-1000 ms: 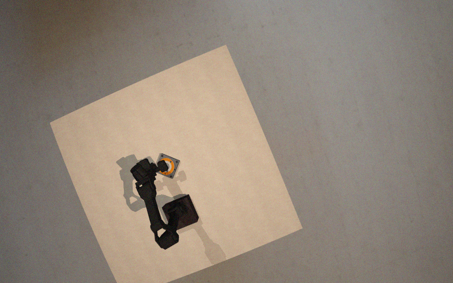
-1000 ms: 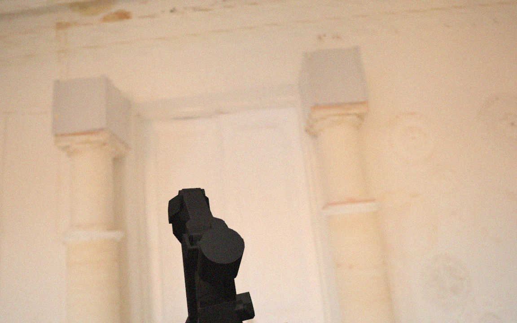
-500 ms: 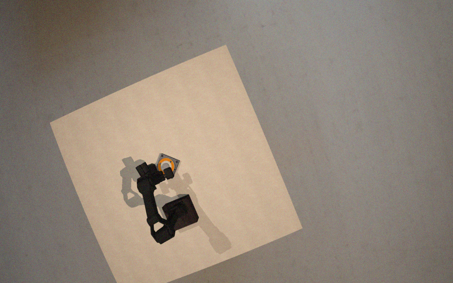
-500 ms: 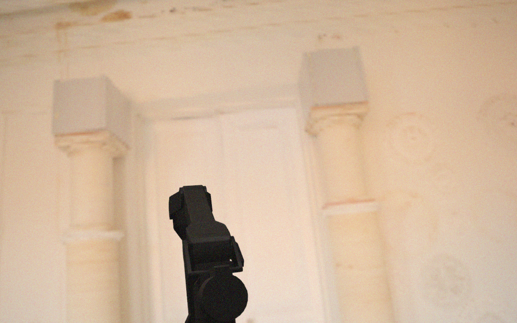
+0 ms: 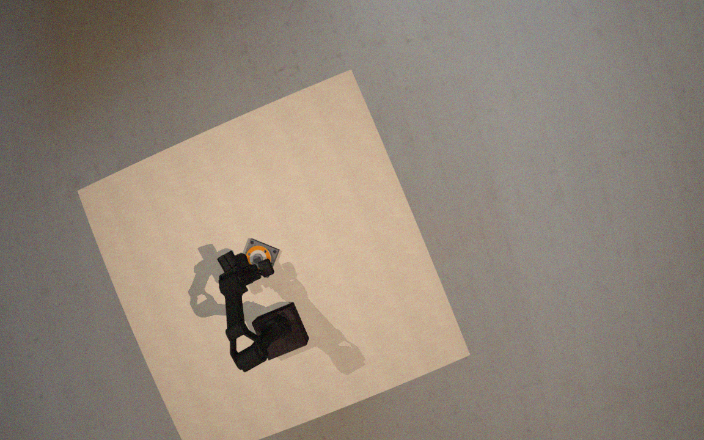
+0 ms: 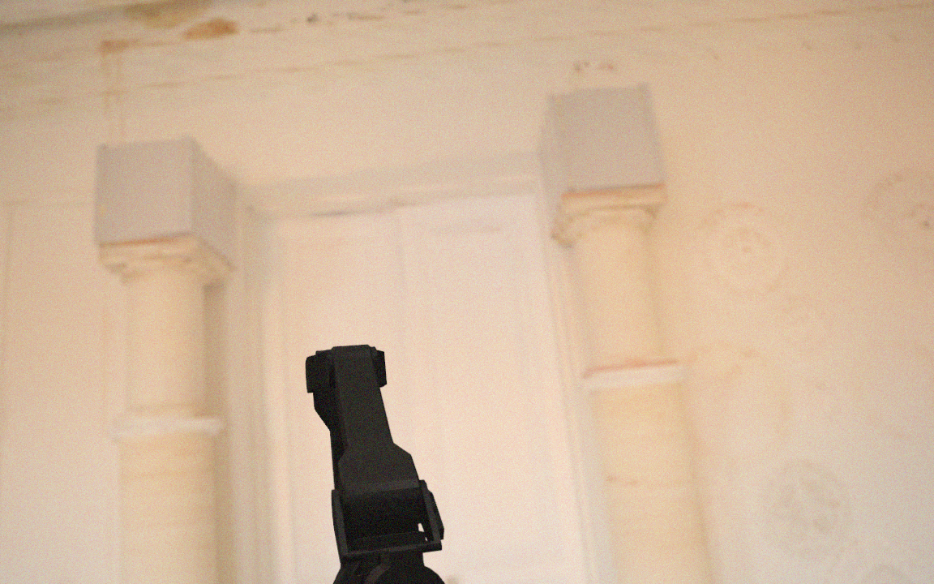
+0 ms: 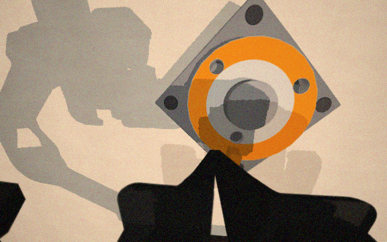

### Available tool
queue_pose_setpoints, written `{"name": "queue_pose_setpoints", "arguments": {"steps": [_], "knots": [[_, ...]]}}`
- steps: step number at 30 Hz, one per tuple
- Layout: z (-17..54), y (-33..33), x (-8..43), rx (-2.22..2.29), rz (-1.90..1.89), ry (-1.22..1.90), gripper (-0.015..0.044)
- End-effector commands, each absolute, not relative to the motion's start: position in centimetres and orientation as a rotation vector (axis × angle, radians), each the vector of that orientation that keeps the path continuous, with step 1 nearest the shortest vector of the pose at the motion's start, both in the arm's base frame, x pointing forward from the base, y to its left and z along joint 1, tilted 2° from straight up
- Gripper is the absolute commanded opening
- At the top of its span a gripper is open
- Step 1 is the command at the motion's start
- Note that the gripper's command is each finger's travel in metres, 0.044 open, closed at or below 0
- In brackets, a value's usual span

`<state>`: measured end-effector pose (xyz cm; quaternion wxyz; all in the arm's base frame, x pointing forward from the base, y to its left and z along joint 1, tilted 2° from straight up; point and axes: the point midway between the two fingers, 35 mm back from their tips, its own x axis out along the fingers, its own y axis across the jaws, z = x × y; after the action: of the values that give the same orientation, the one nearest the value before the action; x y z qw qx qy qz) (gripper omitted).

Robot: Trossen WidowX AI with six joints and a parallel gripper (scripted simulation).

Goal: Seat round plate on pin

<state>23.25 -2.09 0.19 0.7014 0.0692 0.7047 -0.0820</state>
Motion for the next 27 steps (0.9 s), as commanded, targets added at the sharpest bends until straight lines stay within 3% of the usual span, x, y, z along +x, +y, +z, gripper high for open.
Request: {"name": "queue_pose_setpoints", "arguments": {"steps": [1,27], "knots": [[0.0,-2.3,23.0,0.152,-0.177,1.57,0.0],[0.1,-5.4,21.7,0.15,-0.18,1.571,0.0]]}}
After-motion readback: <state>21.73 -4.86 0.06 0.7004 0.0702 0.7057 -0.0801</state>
